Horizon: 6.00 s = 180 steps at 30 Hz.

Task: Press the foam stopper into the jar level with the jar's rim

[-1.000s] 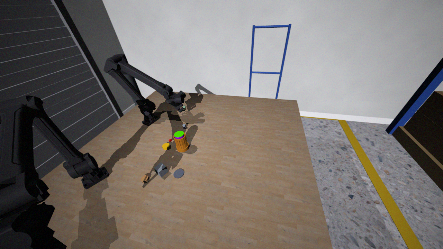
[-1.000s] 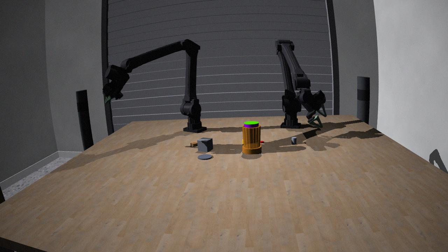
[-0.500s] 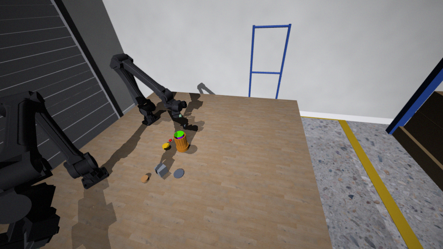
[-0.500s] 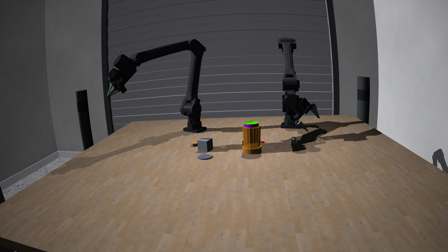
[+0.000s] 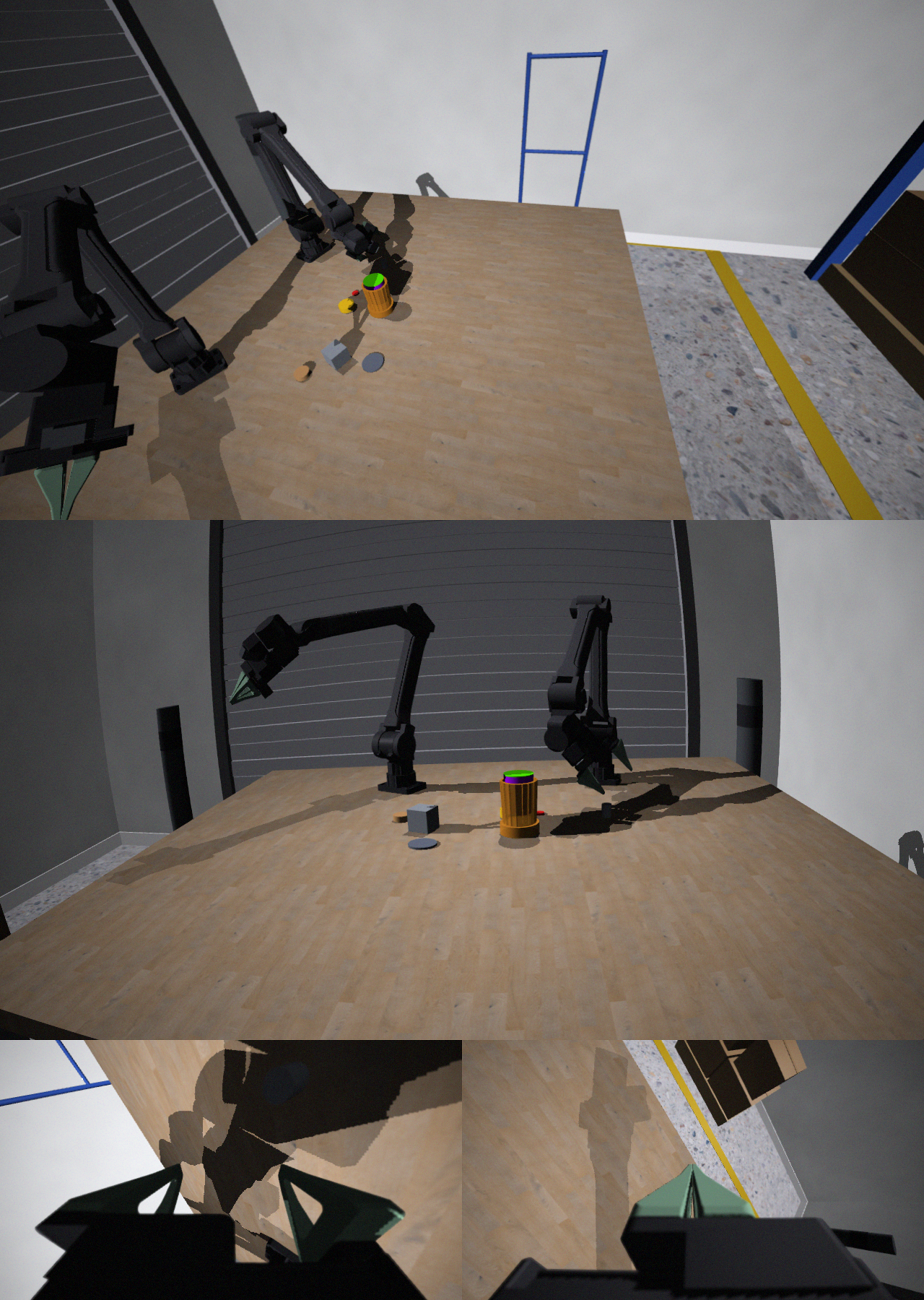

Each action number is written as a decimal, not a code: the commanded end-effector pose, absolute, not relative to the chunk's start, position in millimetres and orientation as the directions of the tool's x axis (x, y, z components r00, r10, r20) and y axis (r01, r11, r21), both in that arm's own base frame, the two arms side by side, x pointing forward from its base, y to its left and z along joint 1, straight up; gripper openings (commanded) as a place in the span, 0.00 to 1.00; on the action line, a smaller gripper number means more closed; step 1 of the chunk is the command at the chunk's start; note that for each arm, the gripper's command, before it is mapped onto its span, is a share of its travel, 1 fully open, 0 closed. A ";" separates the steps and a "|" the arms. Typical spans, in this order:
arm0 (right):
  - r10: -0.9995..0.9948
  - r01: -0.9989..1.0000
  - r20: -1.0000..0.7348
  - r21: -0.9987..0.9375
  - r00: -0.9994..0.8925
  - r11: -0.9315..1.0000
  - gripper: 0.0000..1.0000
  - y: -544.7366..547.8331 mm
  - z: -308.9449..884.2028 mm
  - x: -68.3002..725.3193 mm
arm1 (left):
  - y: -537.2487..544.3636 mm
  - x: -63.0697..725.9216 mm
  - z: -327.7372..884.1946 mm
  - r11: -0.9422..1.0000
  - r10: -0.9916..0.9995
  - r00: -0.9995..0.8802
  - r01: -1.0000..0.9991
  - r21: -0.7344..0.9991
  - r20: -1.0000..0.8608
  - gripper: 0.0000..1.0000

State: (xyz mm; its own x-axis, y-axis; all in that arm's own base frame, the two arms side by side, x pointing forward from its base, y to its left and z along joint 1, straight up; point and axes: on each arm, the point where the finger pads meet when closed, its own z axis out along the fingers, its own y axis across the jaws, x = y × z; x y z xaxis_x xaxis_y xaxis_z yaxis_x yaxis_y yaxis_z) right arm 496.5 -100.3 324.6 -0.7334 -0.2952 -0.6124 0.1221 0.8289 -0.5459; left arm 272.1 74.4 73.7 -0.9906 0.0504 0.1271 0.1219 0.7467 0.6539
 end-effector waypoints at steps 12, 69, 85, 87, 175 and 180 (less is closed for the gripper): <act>-0.190 0.196 -0.853 -0.319 -0.486 0.927 0.00 -60.2 375.3 507.9 | -9.3 320.6 87.3 0.531 0.506 -0.731 0.682 0.503 0.457 0.98; 0.002 -0.006 -0.998 0.002 0.056 1.000 0.00 2.6 524.2 515.9 | -200.9 410.0 127.8 -0.574 0.258 0.154 0.818 0.024 0.954 0.98; 0.002 -0.006 -0.998 0.002 0.056 1.000 0.00 2.6 524.2 515.9 | -184.0 419.9 122.5 -0.575 0.258 0.153 0.818 0.024 0.954 0.98; 0.002 -0.006 -0.998 0.002 0.056 1.000 0.00 2.6 524.2 515.9 | -183.6 421.9 123.0 -0.575 0.260 0.150 0.818 0.028 0.954 0.98; 0.002 -0.006 -0.998 0.002 0.064 1.000 0.00 2.6 528.1 514.8 | -124.6 475.3 104.3 -0.590 0.256 0.138 0.806 0.042 0.957 0.64; 0.002 -0.006 -0.998 0.002 0.068 1.000 0.00 2.5 530.3 514.1 | -126.3 477.0 106.0 -0.591 0.256 0.136 0.805 0.043 0.957 0.64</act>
State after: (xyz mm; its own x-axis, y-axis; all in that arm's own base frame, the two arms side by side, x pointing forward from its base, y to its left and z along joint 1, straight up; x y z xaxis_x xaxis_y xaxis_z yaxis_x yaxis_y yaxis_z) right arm 519.1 -0.8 491.7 -0.0011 -0.0012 -1.0000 0.0016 1.0000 -0.0012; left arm 469.4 -114.6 85.2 0.1606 0.2489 0.9551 0.8204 -0.5717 0.0111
